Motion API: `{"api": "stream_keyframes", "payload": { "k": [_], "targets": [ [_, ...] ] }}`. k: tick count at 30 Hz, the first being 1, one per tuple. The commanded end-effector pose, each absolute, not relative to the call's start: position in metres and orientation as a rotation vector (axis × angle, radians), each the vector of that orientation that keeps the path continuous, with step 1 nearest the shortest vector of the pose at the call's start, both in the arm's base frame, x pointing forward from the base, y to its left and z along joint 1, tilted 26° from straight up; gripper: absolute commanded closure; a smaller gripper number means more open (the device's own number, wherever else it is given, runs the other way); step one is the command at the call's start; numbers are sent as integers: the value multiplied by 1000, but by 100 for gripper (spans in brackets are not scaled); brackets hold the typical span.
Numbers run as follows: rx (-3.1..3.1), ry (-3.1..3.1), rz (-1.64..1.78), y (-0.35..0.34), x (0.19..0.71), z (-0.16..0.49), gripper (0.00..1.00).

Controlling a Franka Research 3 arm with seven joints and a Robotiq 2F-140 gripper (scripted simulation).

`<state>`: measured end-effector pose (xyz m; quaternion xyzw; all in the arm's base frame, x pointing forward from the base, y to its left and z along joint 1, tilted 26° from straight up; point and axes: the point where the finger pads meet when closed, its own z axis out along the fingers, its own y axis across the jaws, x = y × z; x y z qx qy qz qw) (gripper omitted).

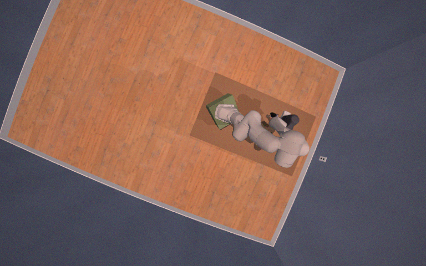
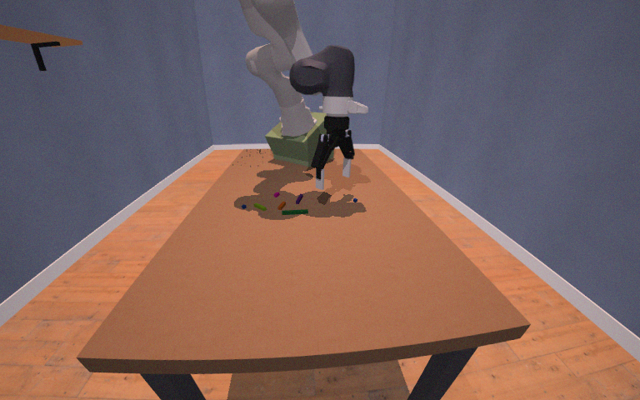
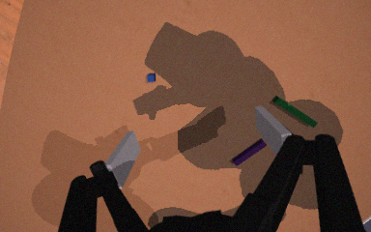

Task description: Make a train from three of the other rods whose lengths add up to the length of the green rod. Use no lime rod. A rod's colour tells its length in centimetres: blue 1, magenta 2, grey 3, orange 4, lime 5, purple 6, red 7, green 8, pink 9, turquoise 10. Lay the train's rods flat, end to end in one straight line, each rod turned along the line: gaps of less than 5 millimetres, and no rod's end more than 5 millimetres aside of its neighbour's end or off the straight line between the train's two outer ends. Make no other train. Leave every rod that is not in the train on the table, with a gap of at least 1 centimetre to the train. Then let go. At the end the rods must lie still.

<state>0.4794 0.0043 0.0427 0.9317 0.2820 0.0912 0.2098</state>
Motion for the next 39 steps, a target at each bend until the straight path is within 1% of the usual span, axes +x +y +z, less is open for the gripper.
{"api": "stream_keyframes", "payload": {
  "k": [1,27,39],
  "targets": [
    [2591,781,248,3,479,43,0],
    [2594,775,250,3,479,43,0],
    [2718,358,312,-14,478,49,0]
  ]
}}
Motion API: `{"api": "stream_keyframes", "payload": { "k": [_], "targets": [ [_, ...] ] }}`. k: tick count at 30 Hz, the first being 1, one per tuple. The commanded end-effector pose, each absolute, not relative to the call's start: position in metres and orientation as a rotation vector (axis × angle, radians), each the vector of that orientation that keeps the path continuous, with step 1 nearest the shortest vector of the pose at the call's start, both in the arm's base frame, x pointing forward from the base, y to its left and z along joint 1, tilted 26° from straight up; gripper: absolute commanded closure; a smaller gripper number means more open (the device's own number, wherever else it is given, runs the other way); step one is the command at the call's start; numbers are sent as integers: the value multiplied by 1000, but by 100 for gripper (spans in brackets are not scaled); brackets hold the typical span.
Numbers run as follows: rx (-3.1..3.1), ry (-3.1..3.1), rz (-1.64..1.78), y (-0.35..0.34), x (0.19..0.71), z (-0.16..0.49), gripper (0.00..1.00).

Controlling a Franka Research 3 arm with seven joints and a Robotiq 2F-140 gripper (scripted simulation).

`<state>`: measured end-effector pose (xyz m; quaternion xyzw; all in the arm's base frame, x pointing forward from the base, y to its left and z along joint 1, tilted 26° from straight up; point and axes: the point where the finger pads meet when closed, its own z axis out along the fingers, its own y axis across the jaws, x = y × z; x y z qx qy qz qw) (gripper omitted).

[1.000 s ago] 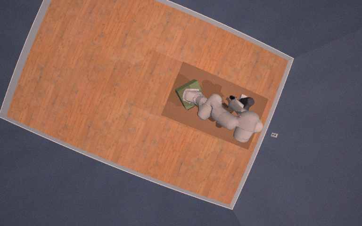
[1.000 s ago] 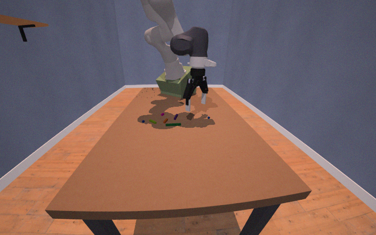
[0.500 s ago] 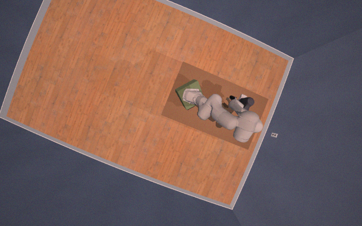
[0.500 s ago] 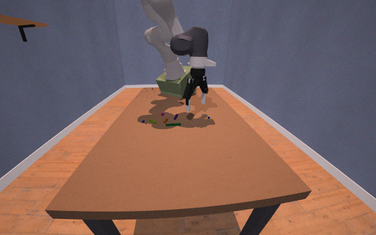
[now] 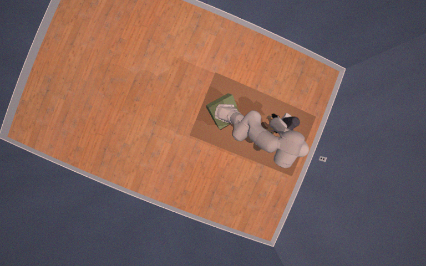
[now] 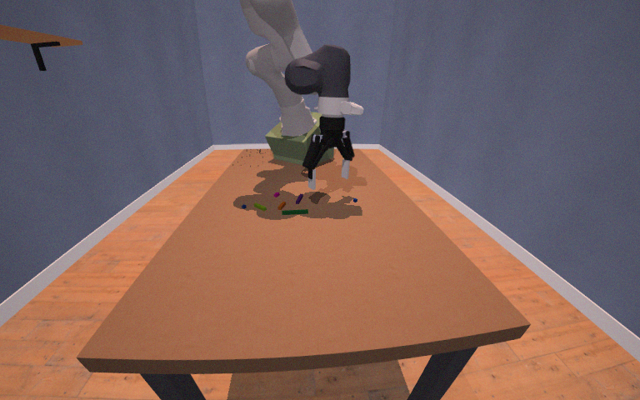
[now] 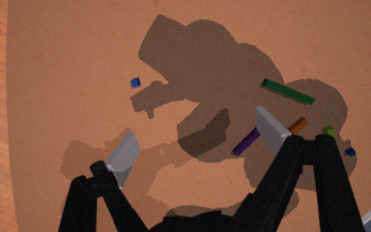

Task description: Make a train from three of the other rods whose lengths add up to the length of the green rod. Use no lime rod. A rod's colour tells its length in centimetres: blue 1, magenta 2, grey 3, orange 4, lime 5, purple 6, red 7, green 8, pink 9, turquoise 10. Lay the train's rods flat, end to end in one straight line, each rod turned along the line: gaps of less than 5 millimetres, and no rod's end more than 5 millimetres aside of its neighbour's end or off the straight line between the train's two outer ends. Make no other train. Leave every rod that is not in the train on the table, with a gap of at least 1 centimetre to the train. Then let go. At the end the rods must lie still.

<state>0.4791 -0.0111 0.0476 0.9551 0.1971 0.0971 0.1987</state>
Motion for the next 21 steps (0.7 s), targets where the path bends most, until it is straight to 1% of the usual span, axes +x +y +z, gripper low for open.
{"api": "stream_keyframes", "payload": {
  "k": [1,21],
  "targets": [
    [2725,328,316,-16,478,49,0],
    [2785,-212,388,-36,477,57,0]
  ]
}}
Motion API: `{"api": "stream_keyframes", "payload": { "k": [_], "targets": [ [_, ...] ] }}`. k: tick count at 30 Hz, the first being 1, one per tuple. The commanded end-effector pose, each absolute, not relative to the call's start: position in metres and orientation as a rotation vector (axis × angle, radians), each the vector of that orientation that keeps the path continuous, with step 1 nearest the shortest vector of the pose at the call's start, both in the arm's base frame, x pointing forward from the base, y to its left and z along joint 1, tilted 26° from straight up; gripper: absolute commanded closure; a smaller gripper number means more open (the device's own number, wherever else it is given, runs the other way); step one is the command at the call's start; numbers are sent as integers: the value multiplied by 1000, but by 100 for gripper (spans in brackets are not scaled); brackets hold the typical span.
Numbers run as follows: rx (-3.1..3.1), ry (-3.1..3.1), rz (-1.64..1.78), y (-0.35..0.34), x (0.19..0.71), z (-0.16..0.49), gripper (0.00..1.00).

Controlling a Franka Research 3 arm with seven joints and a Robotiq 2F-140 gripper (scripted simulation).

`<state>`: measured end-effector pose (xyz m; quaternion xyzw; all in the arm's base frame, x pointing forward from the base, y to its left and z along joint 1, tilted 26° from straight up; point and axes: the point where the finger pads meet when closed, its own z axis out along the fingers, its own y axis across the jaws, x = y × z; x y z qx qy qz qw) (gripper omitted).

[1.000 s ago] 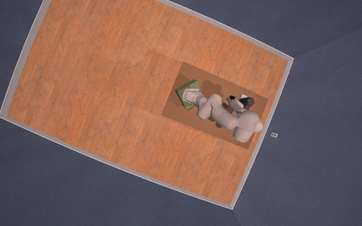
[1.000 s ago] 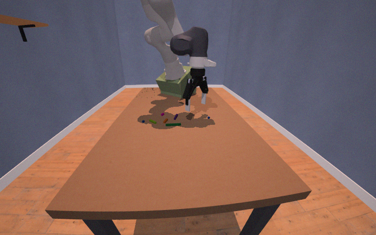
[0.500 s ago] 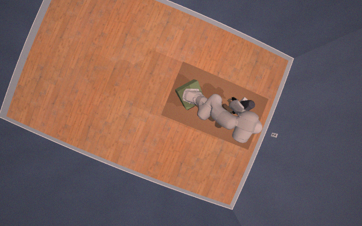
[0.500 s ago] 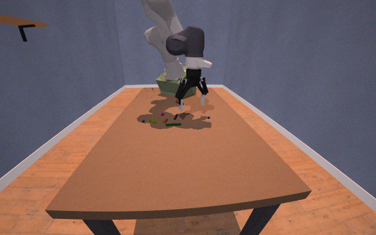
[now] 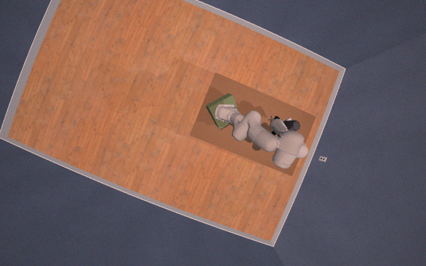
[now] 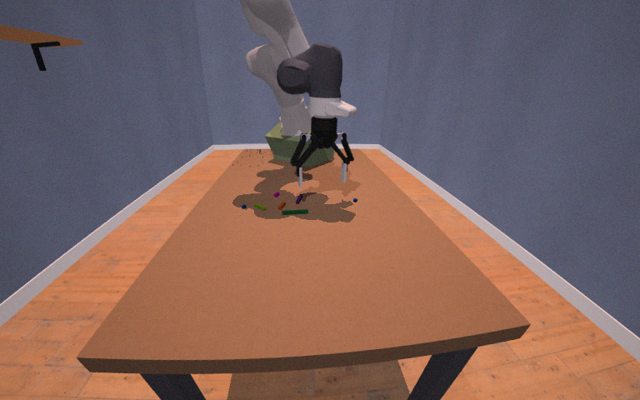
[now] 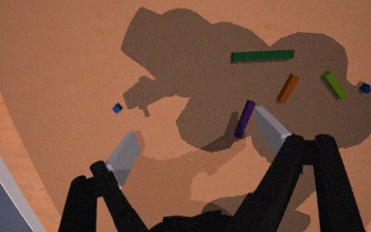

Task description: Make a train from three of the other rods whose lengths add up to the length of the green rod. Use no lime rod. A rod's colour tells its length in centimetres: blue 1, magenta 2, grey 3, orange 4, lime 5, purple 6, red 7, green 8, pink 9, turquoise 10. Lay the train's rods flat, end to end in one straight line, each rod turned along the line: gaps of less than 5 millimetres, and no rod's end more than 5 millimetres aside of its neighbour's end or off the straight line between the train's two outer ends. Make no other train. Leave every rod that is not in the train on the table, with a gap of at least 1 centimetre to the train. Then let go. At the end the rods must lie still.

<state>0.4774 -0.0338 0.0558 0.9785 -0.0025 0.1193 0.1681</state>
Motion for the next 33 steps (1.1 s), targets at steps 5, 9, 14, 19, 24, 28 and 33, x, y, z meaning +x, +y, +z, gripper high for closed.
{"api": "stream_keyframes", "payload": {
  "k": [5,9,14,19,24,28,33],
  "targets": [
    [2785,-347,404,-41,477,59,0],
    [2781,-443,416,-45,477,60,0],
    [2770,-577,431,-50,477,62,0],
    [2753,-711,446,-55,476,64,0],
    [2740,-791,455,-58,476,65,0],
    [2710,-938,470,-64,476,68,0],
    [2676,-1070,484,-69,476,70,0]
  ]
}}
